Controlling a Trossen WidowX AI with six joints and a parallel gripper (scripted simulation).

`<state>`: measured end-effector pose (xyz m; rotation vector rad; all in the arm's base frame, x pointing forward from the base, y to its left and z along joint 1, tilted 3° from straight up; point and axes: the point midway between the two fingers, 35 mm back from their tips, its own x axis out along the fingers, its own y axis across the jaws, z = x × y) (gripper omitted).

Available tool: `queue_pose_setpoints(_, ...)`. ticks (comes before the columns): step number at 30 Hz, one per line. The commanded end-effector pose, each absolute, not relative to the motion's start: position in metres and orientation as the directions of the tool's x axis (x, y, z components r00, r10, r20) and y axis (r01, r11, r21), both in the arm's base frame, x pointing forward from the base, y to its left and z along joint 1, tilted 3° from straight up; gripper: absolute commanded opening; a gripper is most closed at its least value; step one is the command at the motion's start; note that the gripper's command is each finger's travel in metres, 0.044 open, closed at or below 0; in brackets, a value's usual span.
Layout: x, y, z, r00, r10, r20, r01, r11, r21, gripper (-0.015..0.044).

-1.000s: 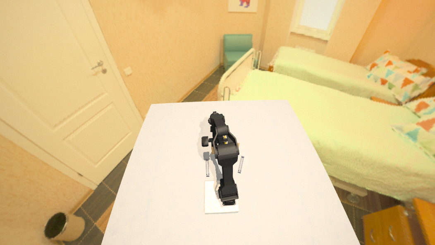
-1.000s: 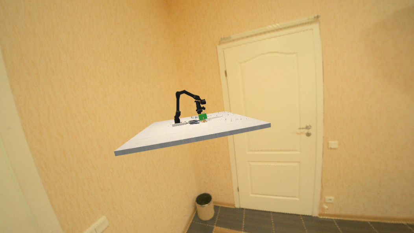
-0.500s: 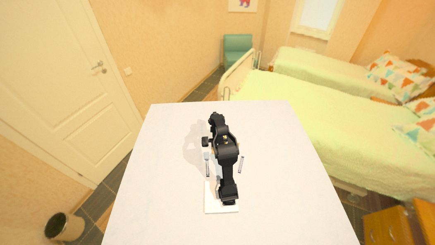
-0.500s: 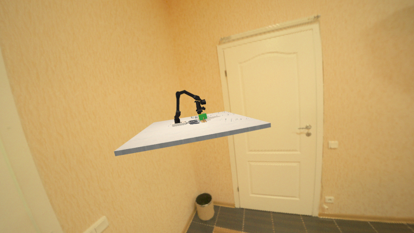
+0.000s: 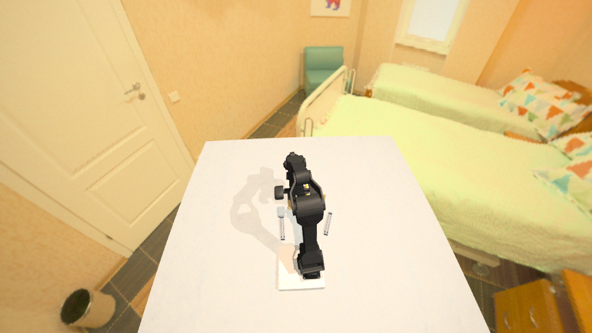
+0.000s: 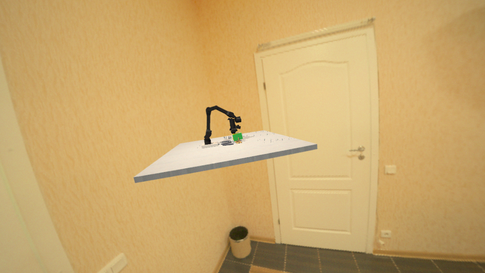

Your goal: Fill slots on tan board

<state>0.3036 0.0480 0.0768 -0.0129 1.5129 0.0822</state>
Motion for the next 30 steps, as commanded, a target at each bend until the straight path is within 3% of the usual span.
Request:
queue_pose_setpoints(1, 0.3034, 0.0478, 0.0759, 0.055, 0.045, -0.997, -0.056, 0.998, 0.041, 0.0)
queue_pose_setpoints(30, 0.3041, 0.0485, 0.0767, 0.055, 0.045, -0.997, -0.065, 0.997, 0.041, 0.0)
